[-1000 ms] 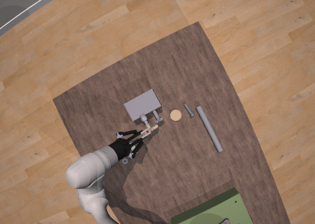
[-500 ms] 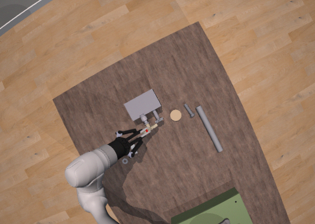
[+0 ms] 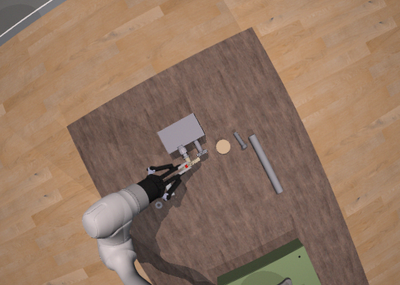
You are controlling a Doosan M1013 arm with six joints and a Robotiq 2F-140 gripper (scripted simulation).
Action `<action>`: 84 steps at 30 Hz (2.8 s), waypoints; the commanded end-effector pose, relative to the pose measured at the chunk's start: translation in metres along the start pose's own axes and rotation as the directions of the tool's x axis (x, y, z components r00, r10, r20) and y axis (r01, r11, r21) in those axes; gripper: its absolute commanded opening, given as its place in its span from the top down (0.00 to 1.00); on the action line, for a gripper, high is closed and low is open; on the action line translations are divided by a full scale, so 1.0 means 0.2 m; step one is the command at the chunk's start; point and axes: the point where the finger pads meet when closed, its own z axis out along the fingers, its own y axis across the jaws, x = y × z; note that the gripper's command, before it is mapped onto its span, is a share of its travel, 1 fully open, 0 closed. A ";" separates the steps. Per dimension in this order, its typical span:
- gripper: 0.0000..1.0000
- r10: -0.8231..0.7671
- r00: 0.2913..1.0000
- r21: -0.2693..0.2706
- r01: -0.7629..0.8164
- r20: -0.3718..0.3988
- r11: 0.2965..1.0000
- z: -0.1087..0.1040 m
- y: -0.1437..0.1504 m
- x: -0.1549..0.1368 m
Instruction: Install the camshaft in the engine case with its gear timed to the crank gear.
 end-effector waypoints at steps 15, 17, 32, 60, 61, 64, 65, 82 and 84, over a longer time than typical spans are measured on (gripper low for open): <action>0.95 0.000 1.000 0.000 0.000 0.000 1.000 0.00 0.00 0.00; 0.95 0.000 1.000 0.000 0.000 0.000 1.000 0.00 0.00 0.00; 0.95 0.000 1.000 0.000 0.000 0.000 1.000 0.00 0.00 0.00; 0.95 0.000 1.000 0.000 0.000 0.000 1.000 0.00 -0.07 0.00; 0.95 0.000 1.000 0.000 0.000 0.000 1.000 0.00 -0.07 0.00; 0.95 0.000 1.000 0.000 0.000 0.000 1.000 0.00 -0.07 0.00; 0.95 0.000 1.000 0.000 0.000 0.000 1.000 0.00 -0.07 0.00; 0.95 0.000 1.000 0.000 0.000 0.000 1.000 0.00 -0.07 0.00; 0.95 0.000 1.000 0.000 0.000 0.000 1.000 0.00 -0.07 0.00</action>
